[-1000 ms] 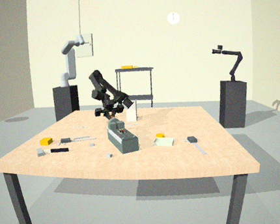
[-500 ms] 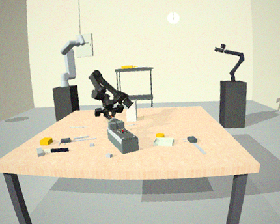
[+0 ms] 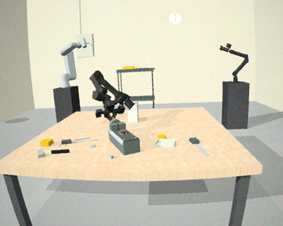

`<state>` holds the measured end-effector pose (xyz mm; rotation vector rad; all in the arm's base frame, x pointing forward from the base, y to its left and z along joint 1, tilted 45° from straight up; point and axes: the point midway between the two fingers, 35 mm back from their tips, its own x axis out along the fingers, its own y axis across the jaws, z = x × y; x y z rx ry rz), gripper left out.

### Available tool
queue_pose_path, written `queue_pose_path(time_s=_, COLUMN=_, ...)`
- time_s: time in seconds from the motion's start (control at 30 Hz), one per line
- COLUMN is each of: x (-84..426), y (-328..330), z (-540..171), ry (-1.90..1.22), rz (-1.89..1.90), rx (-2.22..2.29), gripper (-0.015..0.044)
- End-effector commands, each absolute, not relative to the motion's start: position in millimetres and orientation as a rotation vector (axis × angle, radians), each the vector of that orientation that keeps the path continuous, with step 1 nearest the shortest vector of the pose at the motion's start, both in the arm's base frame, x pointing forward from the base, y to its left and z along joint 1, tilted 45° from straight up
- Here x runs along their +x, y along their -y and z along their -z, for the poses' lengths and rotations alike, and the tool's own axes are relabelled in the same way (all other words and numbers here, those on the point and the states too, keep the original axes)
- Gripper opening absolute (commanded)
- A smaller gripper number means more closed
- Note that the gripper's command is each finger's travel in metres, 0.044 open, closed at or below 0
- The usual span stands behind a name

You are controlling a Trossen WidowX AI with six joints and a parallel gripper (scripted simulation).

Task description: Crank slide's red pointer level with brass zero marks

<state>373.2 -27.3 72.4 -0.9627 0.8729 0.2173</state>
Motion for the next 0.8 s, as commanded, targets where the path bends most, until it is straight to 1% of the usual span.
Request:
queue_pose_path(time_s=0.0, x=377.6, y=31.7, z=-79.2, ry=-0.859, rz=-0.196, rx=-0.967, gripper=0.0)
queue_pose_path(time_s=0.77, x=378.9, y=33.6, z=-80.3, ry=-0.859, rz=-0.195, rx=-0.967, gripper=0.0)
